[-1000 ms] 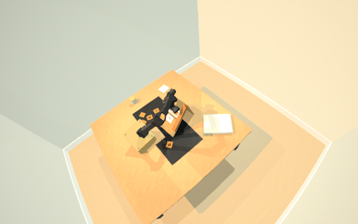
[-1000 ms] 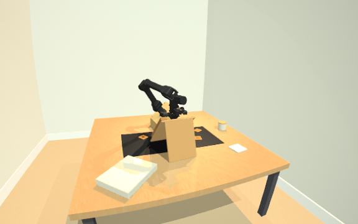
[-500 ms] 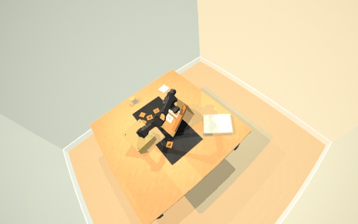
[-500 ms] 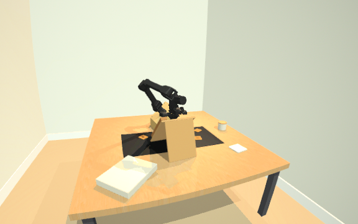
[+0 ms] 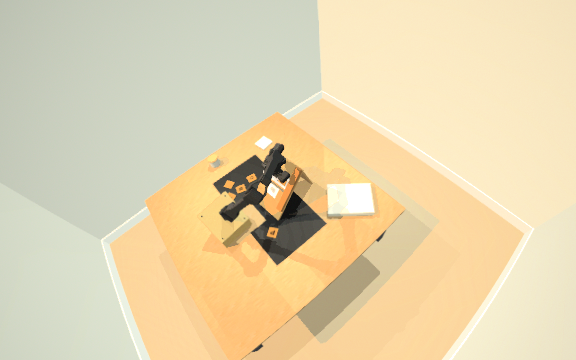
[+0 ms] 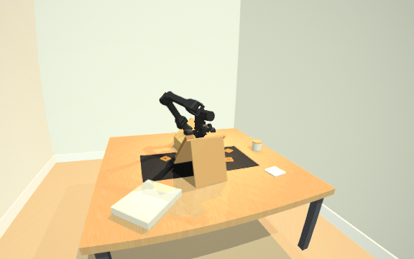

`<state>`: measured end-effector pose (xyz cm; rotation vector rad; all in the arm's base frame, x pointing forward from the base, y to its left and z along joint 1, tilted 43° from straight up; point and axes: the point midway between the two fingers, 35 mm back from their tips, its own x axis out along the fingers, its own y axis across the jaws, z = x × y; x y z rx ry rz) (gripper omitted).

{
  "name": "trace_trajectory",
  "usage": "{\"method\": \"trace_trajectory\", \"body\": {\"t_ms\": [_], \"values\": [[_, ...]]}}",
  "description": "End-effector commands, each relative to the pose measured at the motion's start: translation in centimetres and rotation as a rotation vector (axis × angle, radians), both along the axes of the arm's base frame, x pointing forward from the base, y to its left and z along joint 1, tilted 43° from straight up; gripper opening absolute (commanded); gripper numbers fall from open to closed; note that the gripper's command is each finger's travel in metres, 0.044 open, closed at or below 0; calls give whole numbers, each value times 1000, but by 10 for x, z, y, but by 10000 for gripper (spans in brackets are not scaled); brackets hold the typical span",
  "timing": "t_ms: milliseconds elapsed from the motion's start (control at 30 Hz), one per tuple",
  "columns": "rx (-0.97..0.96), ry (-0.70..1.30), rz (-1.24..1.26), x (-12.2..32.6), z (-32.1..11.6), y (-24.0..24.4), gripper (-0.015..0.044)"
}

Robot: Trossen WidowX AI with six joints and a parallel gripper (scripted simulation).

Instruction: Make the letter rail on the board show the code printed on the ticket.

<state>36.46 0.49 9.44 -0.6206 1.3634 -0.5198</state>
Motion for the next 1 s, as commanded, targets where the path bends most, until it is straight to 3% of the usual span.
{"method": "trace_trajectory", "body": {"t_ms": [0, 967], "values": [[-4, 0, 4, 0, 3, -2, 0], [-4, 0, 4, -4, 7, -2, 0]]}}
